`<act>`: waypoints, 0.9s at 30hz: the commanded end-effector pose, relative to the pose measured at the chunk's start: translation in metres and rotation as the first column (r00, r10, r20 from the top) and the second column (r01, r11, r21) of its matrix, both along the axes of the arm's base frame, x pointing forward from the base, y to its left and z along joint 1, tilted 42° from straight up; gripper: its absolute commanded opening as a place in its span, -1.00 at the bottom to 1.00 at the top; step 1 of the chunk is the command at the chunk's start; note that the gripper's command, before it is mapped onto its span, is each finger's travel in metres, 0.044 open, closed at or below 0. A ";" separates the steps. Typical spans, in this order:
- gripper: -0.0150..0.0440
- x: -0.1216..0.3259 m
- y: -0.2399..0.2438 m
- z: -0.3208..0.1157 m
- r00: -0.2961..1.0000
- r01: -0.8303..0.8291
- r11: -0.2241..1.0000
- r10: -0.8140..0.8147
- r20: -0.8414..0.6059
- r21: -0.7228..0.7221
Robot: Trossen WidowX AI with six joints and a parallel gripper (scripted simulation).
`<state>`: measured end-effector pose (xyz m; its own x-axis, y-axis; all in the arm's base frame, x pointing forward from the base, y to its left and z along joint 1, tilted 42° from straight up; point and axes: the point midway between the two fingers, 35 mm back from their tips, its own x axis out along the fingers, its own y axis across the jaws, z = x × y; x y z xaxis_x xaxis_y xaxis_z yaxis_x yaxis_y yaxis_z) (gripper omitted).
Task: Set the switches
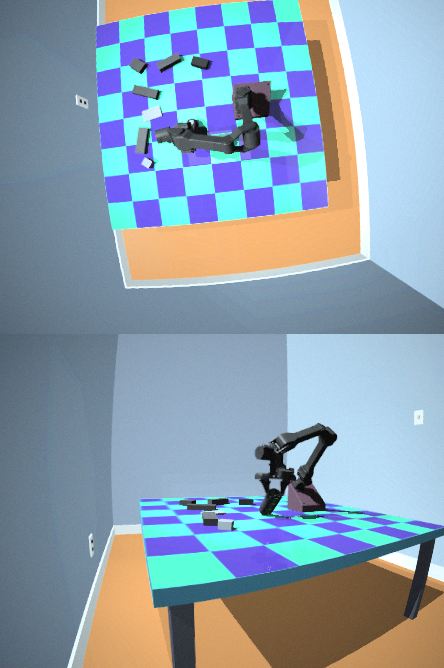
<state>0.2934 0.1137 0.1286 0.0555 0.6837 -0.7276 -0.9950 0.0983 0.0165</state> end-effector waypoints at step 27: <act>0.65 0.000 0.023 -0.005 1.000 0.002 1.000 -0.002 -0.015 -0.011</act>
